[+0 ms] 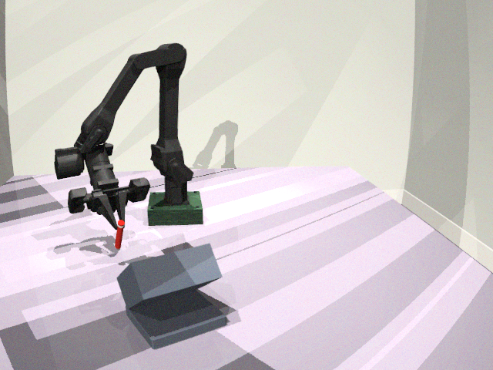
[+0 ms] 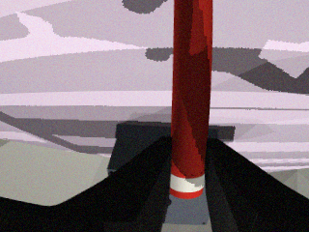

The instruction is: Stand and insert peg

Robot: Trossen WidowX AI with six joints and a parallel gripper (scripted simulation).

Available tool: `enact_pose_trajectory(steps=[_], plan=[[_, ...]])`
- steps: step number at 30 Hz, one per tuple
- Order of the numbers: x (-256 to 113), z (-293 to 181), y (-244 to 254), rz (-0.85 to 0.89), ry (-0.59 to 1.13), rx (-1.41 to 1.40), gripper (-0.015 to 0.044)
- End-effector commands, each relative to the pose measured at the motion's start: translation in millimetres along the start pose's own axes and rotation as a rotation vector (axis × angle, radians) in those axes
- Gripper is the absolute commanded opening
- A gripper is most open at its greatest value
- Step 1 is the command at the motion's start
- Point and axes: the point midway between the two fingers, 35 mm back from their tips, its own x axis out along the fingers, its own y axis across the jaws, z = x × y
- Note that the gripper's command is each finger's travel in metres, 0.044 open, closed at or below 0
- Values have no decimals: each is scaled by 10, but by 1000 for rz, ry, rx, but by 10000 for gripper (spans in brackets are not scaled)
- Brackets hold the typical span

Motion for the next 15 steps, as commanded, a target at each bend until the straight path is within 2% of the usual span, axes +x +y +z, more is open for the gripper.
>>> enact_pose_trajectory(steps=[1, 15], plan=[[-5, 24, -10, -7, 34, 8, 51], [-72, 94, -13, -7, 155, 10, 51]])
